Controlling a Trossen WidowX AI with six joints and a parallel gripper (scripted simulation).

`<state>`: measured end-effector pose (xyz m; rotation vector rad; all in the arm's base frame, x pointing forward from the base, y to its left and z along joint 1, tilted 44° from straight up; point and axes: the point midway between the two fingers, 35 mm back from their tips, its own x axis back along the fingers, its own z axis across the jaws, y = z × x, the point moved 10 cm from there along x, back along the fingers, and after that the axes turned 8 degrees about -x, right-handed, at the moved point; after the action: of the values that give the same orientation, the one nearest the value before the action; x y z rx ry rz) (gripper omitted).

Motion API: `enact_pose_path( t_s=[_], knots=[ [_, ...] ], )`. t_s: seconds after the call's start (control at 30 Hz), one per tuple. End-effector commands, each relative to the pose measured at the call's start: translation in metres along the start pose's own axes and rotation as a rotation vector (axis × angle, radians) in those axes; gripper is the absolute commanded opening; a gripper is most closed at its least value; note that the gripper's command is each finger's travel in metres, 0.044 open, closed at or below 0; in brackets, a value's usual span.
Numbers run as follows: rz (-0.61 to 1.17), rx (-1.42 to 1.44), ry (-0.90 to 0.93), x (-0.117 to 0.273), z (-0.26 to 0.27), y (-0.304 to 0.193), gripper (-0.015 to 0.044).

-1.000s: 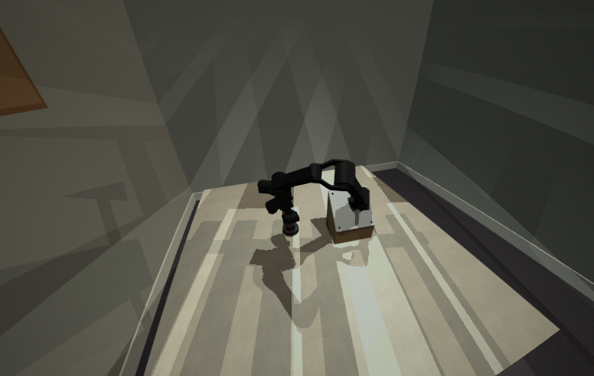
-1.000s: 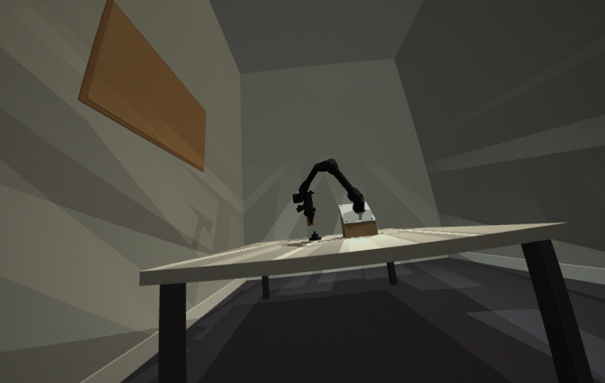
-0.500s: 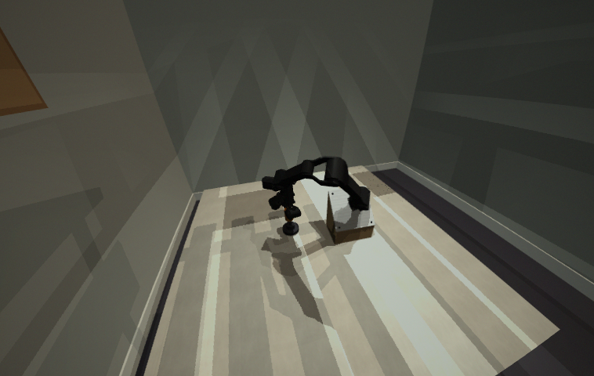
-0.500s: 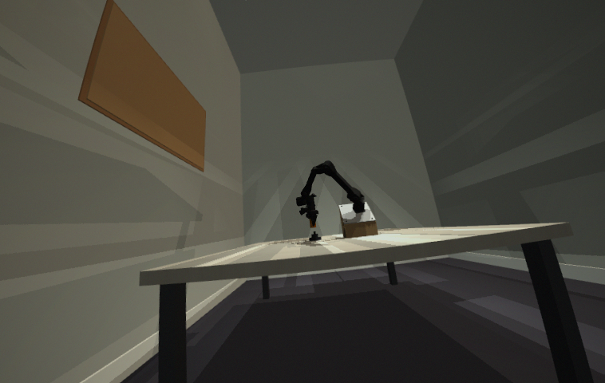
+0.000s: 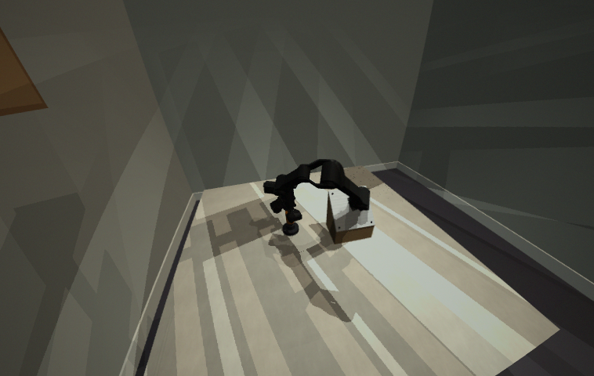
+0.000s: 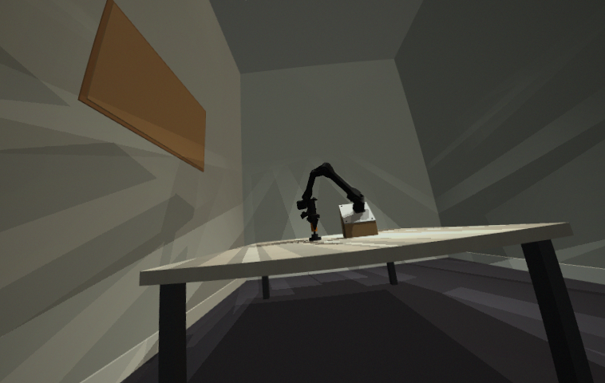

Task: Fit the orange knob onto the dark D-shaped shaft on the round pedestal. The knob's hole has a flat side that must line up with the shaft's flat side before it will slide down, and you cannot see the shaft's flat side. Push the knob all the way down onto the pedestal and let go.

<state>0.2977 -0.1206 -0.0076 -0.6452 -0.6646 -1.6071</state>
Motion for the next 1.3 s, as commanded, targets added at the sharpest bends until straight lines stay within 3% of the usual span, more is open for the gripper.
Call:
enact_pose_path(
  t_s=[0.0,1.27],
  knots=[
    [-0.010,-0.001,0.003,0.0014,-0.0011,-0.0002,0.0000],
    [-0.010,0.001,0.002,0.0033,-0.0002,-0.0009,0.0000]
  ],
)
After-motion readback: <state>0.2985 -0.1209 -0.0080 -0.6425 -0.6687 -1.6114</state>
